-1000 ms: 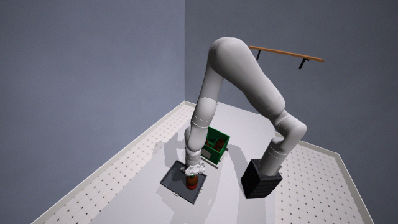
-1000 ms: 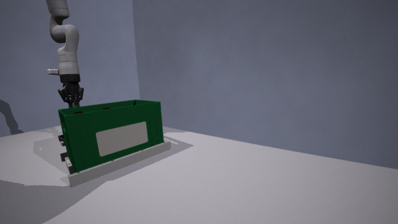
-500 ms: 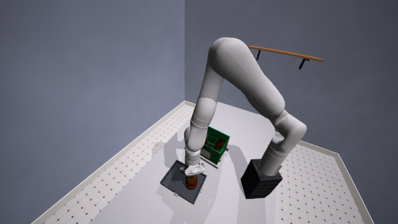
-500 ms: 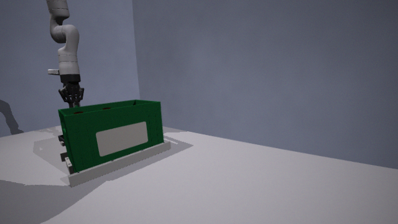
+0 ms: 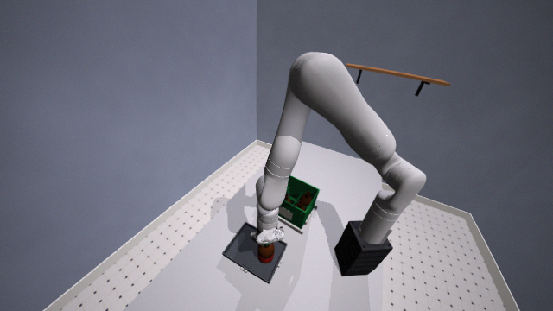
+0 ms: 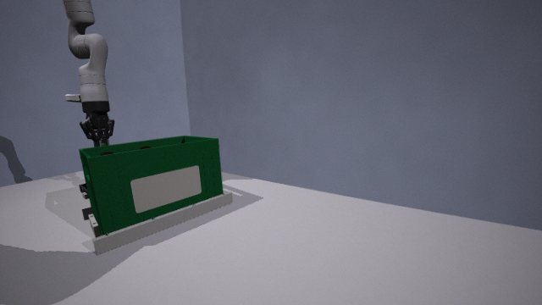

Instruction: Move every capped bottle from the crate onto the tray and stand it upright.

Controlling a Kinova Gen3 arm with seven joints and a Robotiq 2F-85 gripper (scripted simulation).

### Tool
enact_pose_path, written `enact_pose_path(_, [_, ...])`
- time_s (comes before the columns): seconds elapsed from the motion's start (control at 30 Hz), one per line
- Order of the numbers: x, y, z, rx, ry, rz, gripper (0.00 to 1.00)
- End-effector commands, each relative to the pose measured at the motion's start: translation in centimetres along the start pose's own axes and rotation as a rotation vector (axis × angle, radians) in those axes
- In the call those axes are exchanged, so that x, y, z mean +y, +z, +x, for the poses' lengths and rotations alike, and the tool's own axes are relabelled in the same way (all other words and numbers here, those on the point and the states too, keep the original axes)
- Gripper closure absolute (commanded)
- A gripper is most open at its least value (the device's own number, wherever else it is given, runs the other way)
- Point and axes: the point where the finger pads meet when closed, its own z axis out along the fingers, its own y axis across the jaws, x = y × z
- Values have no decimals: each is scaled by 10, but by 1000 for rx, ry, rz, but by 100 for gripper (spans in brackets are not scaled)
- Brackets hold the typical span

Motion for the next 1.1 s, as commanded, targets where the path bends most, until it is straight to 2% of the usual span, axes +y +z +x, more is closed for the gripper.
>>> enact_pose_path(0.0, [1,0,-1,-1,1,-3,100])
enact_pose_path(0.97, [2,1,-4,-3,4,-4,100])
enact_pose_path(1.0, [1,0,-1,0,2,-2,0])
enact_pose_path(1.07, [1,0,-1,0,2,-2,0])
